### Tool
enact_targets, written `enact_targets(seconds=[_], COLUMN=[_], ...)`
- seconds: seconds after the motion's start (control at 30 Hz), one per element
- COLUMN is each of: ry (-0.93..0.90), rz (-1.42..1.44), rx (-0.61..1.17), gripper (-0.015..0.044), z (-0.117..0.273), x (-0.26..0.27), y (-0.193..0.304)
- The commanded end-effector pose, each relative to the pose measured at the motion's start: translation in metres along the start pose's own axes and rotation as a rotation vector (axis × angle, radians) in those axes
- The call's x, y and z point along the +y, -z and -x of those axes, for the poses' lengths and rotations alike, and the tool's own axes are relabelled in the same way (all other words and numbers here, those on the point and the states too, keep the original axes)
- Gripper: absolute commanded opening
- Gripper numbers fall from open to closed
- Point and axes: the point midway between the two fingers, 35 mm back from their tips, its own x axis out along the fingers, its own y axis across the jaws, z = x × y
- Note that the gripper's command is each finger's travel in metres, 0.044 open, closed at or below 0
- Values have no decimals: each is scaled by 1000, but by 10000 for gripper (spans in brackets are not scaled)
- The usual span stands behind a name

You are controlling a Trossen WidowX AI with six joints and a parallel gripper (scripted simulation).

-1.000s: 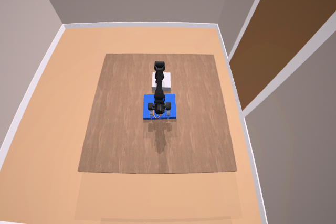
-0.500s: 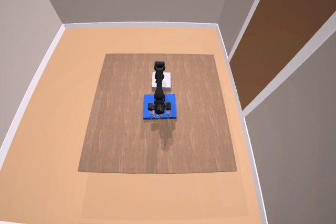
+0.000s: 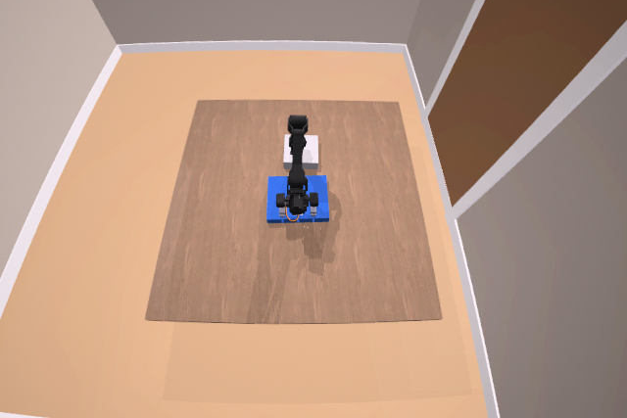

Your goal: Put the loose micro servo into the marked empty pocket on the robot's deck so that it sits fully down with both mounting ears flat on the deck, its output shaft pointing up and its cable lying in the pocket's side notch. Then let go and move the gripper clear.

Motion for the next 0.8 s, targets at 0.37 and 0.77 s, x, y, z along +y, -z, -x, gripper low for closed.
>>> enact_targets(seconds=[0.37, 0.77], ry=[4, 4], rz=[-3, -3], rx=[-5, -5], gripper=[0, 0], z=[-15, -31], x=[-1, -1], y=[-1, -1])
